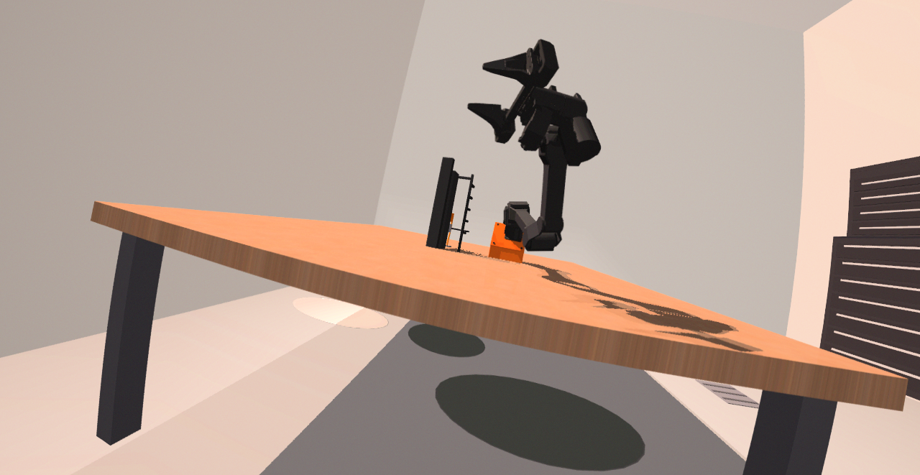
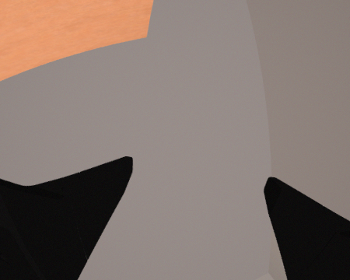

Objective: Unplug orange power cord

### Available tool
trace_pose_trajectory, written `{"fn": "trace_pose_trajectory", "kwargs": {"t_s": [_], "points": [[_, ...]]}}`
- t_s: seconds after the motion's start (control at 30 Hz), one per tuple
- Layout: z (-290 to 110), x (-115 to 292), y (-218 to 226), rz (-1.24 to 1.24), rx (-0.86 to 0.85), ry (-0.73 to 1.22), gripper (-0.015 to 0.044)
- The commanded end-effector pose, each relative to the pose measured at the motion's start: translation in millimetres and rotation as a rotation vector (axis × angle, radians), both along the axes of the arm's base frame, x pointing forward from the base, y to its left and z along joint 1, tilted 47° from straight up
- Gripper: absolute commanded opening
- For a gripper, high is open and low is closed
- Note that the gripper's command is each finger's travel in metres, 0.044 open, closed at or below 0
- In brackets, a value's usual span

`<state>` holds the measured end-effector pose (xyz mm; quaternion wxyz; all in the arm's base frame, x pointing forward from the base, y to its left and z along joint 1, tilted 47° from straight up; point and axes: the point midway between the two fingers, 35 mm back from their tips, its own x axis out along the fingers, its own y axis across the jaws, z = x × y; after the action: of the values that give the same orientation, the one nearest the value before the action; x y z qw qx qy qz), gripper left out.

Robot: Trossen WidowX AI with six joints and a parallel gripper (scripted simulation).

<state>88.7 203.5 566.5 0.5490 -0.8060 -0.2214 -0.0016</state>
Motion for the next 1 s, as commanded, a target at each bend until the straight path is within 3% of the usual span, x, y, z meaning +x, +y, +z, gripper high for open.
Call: {"fn": "trace_pose_trajectory", "kwargs": {"t_s": [0.0, 0.07, 0.27, 0.57, 0.97], "points": [[1.1, 0.5, -1.4, 0.0, 0.01, -0.003, 0.0374], [9.4, 4.5, -13.4, 0.001, 0.092, -0.026, 0.0321], [35.6, 24.1, -103.9, 0.076, 0.529, 0.045, 0.0164], [18.7, 79.2, -245.6, 0.154, 1.204, 0.217, 0.016], [-87.9, 179.9, -374.4, 0.125, 1.988, 0.471, 0.016]]}}
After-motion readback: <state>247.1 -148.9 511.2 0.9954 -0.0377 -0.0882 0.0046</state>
